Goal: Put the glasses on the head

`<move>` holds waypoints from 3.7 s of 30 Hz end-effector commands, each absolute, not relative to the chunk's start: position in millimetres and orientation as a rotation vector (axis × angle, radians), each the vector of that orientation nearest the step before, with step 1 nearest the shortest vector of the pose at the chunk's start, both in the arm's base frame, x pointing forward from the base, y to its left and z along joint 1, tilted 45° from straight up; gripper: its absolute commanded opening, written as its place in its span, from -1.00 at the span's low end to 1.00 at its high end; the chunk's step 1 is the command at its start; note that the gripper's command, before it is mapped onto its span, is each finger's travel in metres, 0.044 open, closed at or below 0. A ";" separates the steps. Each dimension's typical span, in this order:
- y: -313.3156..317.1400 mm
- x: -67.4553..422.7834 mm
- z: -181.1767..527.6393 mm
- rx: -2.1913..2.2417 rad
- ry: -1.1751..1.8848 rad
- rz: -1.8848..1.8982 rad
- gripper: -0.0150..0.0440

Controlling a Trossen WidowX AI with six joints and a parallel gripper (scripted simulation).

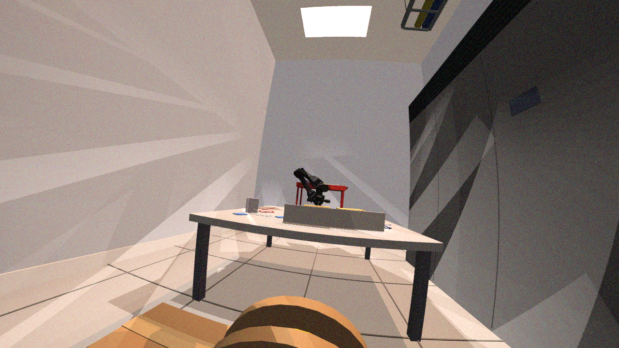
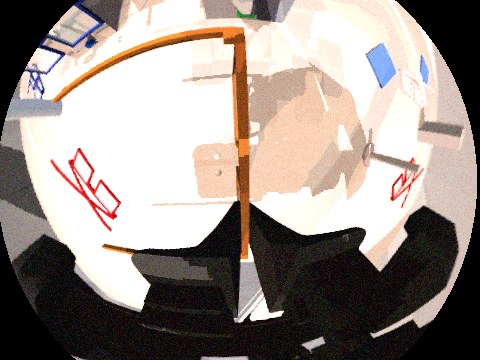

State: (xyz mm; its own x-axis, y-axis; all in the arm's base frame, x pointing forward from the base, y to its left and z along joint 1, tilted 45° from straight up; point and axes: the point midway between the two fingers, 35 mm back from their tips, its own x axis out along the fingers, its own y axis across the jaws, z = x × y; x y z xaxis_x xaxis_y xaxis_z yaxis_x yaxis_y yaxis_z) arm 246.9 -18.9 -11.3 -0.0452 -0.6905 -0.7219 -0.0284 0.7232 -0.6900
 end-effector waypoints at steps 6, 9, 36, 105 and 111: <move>-26.5 243.1 -17.8 -0.619 1.547 -0.593 -0.49; -28.6 242.6 -19.6 -0.619 1.547 -0.594 -0.49; -45.5 237.7 -34.0 -0.623 1.547 -0.600 -0.49; -0.2 243.0 2.8 -0.610 1.542 -0.608 -0.02; -5.4 243.3 -3.3 -0.610 1.542 -0.607 -0.02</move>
State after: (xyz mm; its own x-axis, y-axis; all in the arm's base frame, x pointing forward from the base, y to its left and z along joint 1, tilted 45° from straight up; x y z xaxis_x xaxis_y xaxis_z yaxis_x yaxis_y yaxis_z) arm 244.6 -1.9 0.1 -0.0473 -0.6953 -0.7171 -0.0169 0.7184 -0.6954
